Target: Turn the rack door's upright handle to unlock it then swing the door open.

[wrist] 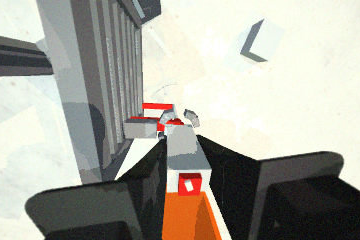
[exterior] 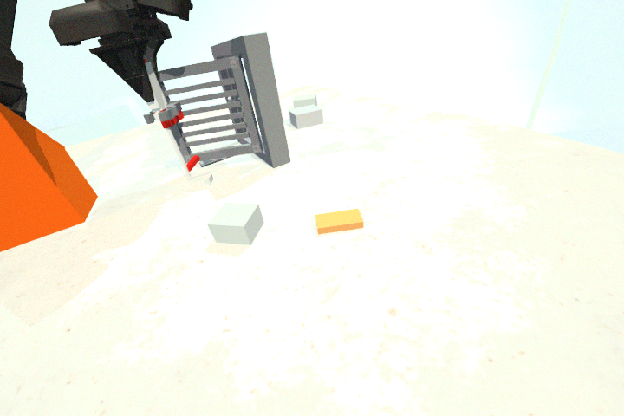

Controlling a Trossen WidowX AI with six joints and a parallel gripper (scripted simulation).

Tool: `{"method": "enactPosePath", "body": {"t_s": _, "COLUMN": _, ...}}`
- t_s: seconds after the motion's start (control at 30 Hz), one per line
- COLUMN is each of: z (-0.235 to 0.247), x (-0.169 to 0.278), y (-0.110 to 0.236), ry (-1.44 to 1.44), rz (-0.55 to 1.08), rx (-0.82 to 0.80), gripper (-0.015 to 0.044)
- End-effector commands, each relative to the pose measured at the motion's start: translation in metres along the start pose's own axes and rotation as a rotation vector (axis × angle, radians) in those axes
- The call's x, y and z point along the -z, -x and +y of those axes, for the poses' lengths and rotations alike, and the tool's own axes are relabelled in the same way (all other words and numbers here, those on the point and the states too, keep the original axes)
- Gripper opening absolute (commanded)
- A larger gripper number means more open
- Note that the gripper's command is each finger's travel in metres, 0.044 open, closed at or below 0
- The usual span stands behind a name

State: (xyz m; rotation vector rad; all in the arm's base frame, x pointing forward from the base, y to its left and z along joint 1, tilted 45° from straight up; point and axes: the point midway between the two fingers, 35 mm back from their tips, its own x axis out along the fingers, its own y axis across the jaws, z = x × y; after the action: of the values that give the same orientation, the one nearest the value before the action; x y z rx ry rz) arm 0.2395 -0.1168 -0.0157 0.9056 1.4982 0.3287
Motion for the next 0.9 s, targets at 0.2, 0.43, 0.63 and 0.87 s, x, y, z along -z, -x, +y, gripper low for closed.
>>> {"method": "enactPosePath", "body": {"t_s": 0.2, "z": -0.021, "x": -0.007, "y": 0.000, "ry": 0.182, "rz": 0.000, "rx": 0.001, "gripper": 0.0014}}
{"method": "enactPosePath", "body": {"t_s": 0.43, "z": -0.035, "x": -0.013, "y": 0.000, "ry": 0.304, "rz": 0.000, "rx": 0.002, "gripper": 0.0014}}
{"method": "enactPosePath", "body": {"t_s": 0.63, "z": -0.047, "x": -0.020, "y": 0.000, "ry": 0.412, "rz": -0.001, "rx": 0.003, "gripper": 0.0014}}
{"method": "enactPosePath", "body": {"t_s": 0.87, "z": -0.059, "x": -0.030, "y": 0.001, "ry": 0.527, "rz": -0.001, "rx": 0.004, "gripper": 0.0014}}
